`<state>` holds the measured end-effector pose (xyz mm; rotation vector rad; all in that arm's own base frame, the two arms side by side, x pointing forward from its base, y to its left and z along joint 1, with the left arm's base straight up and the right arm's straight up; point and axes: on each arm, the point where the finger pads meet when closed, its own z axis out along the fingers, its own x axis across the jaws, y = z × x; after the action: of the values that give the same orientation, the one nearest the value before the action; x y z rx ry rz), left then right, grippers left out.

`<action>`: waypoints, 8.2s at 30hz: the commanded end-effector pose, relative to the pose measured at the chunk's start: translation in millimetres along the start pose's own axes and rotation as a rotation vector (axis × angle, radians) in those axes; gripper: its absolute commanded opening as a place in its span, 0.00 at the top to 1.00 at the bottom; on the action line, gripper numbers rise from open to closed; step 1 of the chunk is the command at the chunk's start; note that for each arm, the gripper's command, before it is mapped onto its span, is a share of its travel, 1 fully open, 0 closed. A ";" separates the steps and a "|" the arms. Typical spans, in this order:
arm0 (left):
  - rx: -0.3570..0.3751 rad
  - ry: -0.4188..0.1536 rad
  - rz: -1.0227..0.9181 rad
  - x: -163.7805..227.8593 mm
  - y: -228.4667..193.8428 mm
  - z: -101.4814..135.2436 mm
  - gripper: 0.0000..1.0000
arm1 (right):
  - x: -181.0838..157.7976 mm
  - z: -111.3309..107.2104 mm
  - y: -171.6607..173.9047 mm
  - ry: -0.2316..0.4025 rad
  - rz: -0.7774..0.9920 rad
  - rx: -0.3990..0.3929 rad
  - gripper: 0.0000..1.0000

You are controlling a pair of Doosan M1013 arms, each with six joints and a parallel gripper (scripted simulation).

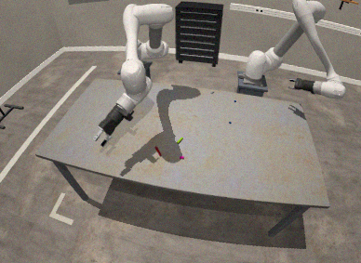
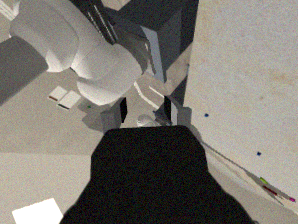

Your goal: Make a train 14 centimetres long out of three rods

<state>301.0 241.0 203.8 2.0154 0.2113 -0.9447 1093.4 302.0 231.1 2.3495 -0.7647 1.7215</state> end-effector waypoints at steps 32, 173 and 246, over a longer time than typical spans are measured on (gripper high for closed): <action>-0.315 0.306 -1.392 -135.2 -152.4 41.1 0.00 | -191.6 -115.0 -50.9 -0.604 0.669 -0.573 0.00; -0.918 0.229 -2.583 -221.9 -238.0 135.9 0.00 | -276.9 -236.9 -140.2 -0.450 1.797 -1.377 0.00; -0.918 0.229 -2.583 -221.9 -238.0 135.9 0.00 | -290.7 -257.5 -162.8 0.486 2.658 -1.801 0.00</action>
<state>-39.1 322.2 158.5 -0.1045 2.9120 -1.2081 884.9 636.0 79.5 1.1615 2.9190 0.0000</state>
